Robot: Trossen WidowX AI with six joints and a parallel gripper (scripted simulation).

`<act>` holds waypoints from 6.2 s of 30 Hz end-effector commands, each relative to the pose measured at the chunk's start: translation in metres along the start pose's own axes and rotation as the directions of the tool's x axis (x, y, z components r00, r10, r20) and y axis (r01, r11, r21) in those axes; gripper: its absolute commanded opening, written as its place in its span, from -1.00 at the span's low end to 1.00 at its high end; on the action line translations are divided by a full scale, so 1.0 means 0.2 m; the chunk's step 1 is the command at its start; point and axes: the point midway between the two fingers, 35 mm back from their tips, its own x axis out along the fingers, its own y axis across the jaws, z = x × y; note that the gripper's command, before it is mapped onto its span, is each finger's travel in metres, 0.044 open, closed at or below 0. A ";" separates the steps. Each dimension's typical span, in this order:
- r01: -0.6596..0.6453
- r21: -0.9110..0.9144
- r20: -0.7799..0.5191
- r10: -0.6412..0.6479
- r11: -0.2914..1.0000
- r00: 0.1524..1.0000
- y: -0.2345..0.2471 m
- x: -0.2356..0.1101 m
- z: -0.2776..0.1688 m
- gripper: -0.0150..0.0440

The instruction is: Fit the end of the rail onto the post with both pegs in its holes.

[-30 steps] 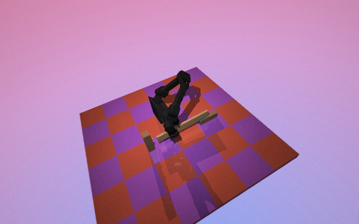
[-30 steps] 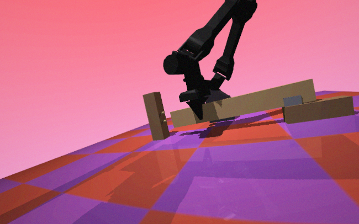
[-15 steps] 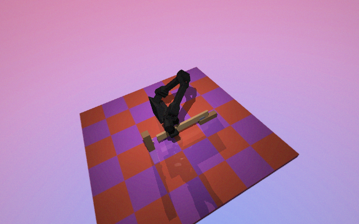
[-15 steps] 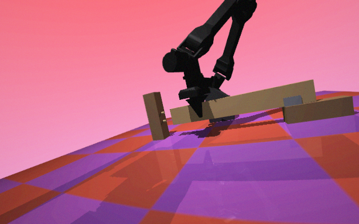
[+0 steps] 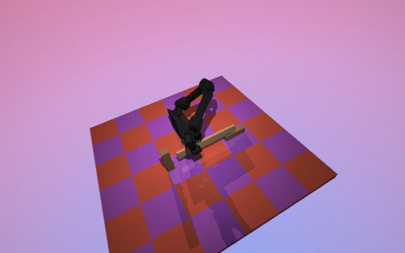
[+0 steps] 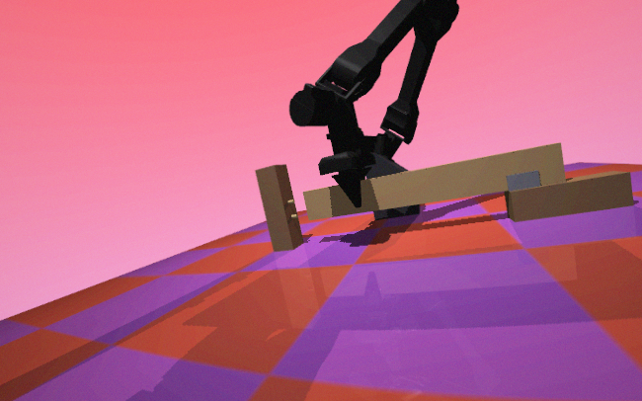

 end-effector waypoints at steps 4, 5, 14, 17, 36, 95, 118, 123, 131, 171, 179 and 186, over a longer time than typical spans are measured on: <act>0.016 0.000 0.002 -0.016 1.000 1.000 -0.01 0.00 -0.01 -0.49; 0.016 0.000 0.002 -0.016 1.000 1.000 -0.01 0.00 -0.01 -0.49; 0.016 0.000 0.002 -0.016 1.000 1.000 0.00 0.00 -0.01 -0.49; 0.016 0.000 0.002 -0.016 1.000 1.000 0.00 0.00 -0.01 -0.49; 0.016 0.000 0.002 -0.016 1.000 1.000 0.00 0.00 -0.01 -0.49; 0.016 0.000 0.002 -0.016 1.000 1.000 -0.01 -0.01 -0.08 -0.49; 0.016 0.000 0.001 -0.016 1.000 1.000 -0.01 -0.01 -0.11 -0.49; 0.016 0.000 0.001 -0.016 1.000 1.000 -0.01 -0.01 -0.12 -0.49; 0.016 0.000 0.001 -0.016 1.000 1.000 -0.01 -0.01 -0.13 -0.49; 0.016 0.000 0.000 -0.016 1.000 1.000 -0.01 -0.01 -0.18 -0.49; 0.016 0.000 0.000 -0.016 1.000 1.000 -0.01 -0.01 -0.19 -0.49; 0.016 0.000 0.000 -0.016 1.000 1.000 -0.01 -0.01 -0.20 -0.49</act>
